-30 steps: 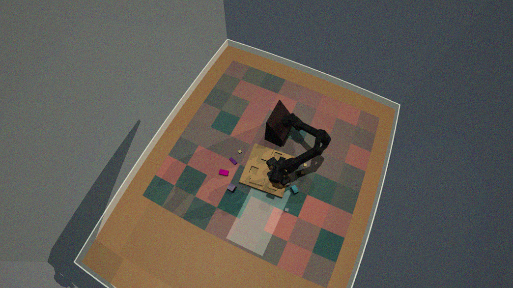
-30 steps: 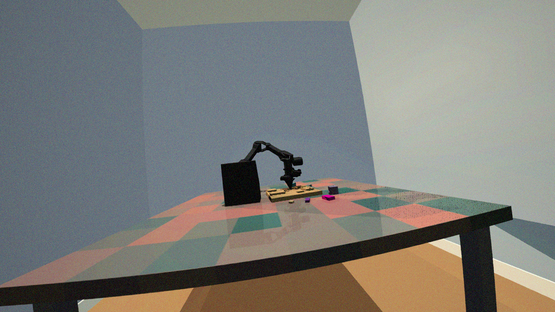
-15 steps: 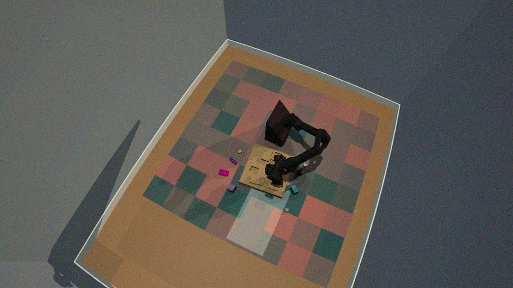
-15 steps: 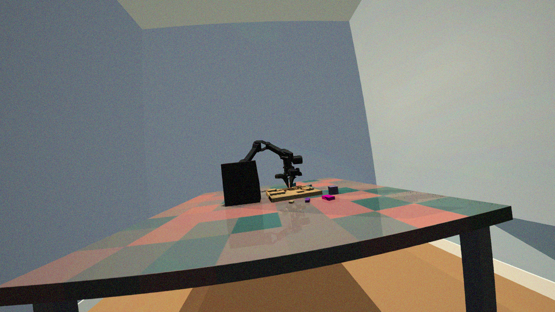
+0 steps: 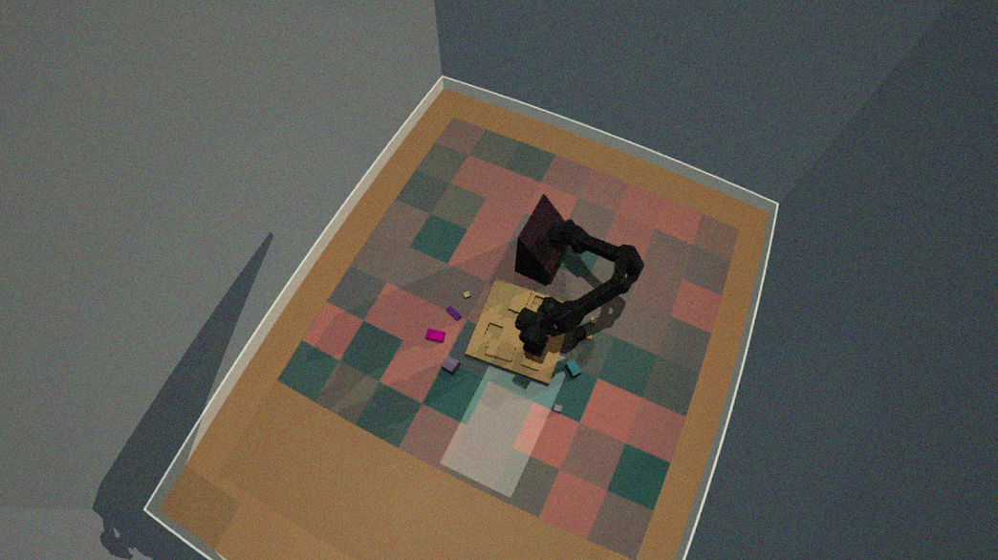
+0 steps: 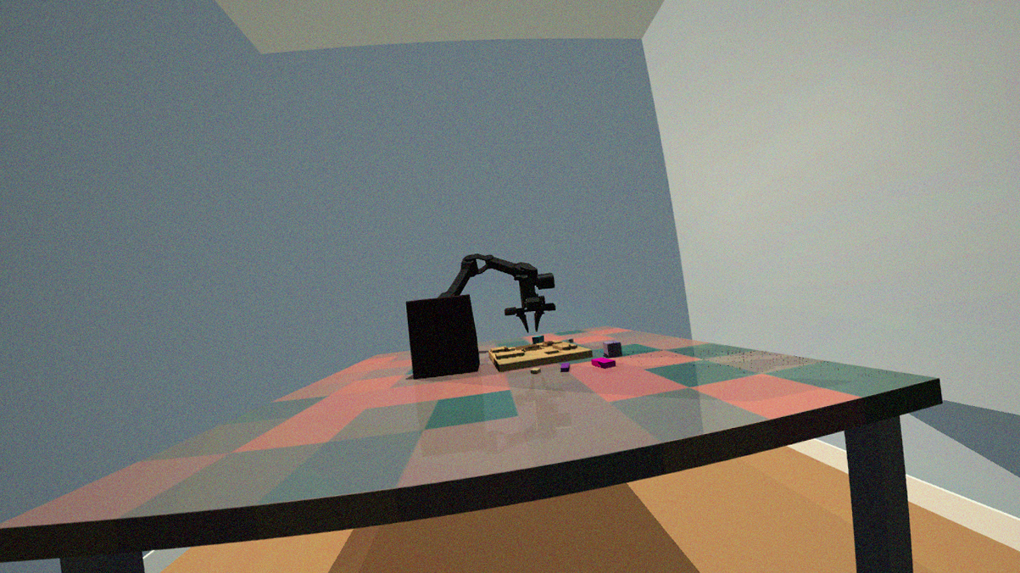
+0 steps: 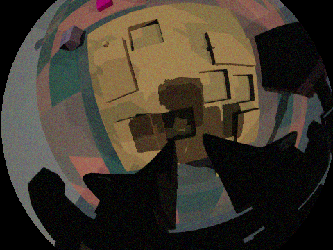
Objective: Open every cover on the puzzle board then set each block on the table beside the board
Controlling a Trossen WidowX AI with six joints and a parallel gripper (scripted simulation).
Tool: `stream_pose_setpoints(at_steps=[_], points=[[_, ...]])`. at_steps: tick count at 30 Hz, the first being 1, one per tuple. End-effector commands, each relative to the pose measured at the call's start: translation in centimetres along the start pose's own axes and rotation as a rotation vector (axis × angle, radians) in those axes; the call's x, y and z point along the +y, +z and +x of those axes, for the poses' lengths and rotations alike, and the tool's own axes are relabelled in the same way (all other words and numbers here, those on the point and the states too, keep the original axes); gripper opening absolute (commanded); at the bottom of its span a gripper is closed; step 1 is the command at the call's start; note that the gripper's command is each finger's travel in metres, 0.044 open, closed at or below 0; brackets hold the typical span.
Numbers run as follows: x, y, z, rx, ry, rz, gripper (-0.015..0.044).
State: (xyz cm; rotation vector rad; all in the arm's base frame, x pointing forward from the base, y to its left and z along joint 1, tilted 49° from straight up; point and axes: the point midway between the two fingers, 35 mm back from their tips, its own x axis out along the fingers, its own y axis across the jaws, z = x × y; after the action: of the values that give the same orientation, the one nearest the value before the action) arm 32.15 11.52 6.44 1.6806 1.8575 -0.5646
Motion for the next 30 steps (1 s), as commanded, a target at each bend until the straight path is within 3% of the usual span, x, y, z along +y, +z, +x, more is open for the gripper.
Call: stream_pose_setpoints(at_steps=[1, 30], points=[[0.2, -0.2, -0.2, 0.001, 0.006, -0.029, 0.0144], [0.2, -0.2, 1.2, -0.001, 0.006, -0.512, 0.0144]])
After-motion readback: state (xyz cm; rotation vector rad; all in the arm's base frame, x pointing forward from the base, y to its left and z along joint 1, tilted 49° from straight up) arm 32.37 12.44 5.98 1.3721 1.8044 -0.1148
